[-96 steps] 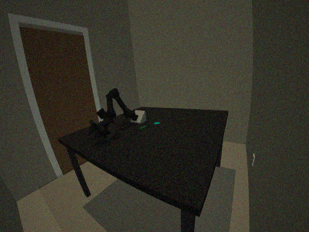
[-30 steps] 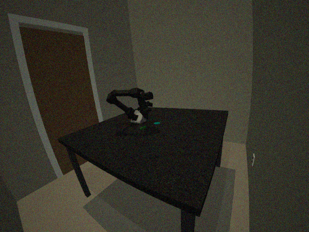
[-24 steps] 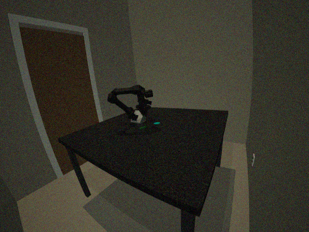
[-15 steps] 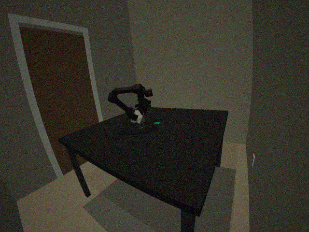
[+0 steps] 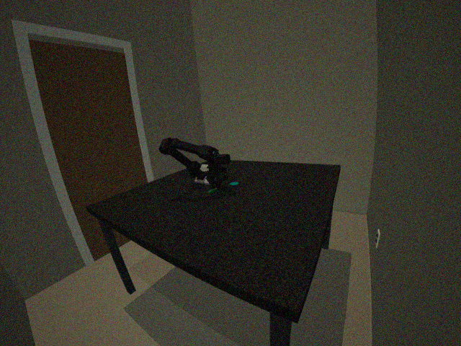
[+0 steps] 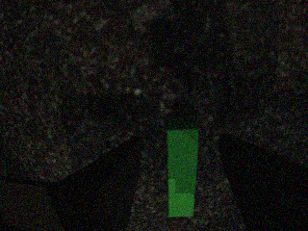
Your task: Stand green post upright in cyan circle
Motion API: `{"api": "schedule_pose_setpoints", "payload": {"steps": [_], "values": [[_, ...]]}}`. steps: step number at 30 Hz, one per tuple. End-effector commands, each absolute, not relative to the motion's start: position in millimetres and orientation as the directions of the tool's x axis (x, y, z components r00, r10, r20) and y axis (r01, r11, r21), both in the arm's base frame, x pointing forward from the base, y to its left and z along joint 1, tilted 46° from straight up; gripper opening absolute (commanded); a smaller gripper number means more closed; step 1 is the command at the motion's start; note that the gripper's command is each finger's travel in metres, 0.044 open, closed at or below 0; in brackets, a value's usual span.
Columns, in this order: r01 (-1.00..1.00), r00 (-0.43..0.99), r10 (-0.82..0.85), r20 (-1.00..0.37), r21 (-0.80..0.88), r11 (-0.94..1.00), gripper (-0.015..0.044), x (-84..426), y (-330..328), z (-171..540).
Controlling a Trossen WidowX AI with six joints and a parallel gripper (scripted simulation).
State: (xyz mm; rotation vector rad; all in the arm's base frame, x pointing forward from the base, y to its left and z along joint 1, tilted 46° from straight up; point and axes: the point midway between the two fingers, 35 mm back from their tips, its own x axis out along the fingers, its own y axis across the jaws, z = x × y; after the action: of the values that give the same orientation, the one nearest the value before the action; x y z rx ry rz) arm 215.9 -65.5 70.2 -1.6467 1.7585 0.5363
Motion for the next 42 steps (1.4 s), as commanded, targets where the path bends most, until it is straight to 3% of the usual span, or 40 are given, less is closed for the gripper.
{"api": "schedule_pose_setpoints", "payload": {"steps": [1, 6, 42], "values": [[-0.983, 0.016, -0.714, -0.7, -0.141, 0.115, 0.0154, 216, -68, 69], [-0.983, 0.016, -0.714, -0.7, -0.141, 0.115, 0.0022, 216, -68, 69], [-0.984, 0.033, -0.702, -0.711, -0.148, 0.104, 0.0022, 218, 3, 135]]}}
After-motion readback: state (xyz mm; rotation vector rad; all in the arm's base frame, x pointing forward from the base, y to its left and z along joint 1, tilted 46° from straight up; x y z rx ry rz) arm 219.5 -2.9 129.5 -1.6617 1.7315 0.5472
